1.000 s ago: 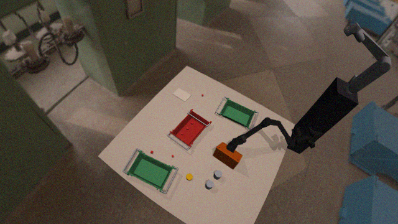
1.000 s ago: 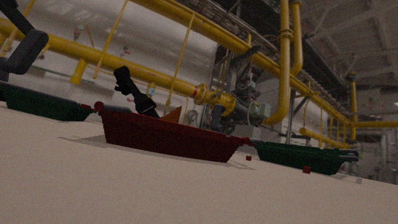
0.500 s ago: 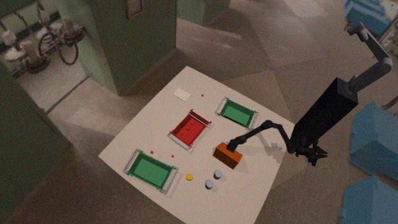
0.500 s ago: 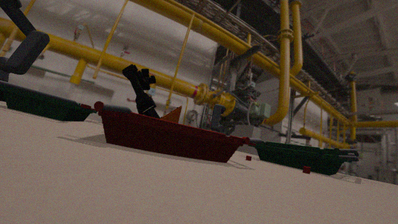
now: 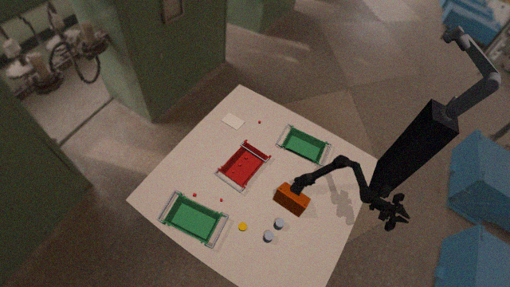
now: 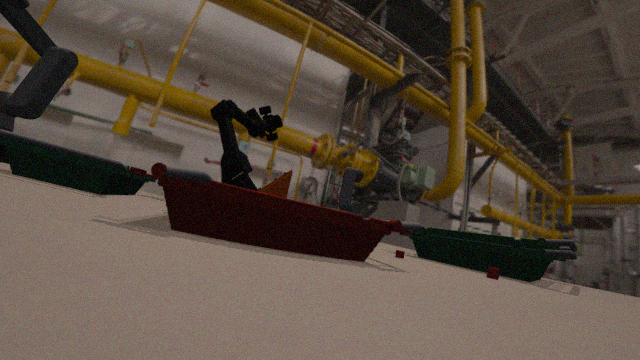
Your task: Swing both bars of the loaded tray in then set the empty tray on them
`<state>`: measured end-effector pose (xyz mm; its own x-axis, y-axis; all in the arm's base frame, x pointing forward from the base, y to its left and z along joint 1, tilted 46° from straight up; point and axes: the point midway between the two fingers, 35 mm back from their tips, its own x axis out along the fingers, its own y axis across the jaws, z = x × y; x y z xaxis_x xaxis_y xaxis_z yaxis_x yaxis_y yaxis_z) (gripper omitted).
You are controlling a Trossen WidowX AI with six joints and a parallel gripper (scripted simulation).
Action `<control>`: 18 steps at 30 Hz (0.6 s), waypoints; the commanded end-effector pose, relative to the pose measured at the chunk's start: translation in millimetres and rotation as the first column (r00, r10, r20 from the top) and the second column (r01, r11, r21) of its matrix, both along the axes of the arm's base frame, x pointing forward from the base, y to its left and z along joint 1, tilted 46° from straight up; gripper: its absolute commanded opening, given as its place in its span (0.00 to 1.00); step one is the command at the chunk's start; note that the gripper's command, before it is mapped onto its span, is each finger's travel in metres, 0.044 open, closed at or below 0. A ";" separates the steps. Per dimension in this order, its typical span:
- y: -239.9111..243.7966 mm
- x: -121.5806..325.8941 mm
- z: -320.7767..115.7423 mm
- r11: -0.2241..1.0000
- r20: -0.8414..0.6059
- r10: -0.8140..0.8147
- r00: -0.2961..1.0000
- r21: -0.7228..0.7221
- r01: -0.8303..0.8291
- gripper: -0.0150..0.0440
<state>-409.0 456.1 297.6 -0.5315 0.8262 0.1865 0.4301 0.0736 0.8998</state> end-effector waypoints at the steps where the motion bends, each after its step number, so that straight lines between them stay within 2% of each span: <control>1: 41.6 36.9 -28.7 0.993 0.105 -0.105 0.989 -0.038 0.109 0.41; 11: 120.3 157.3 -90.3 0.924 0.381 -0.298 0.875 -0.113 0.364 0.41; 16: 136.2 197.1 -105.6 0.907 0.377 -0.314 0.871 -0.150 0.392 0.41; 18: 146.4 224.0 -120.0 0.881 0.425 -0.337 0.840 -0.172 0.440 0.41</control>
<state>-223.7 587.8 200.4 -0.1978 0.9702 -0.1400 0.1359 0.1686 0.9763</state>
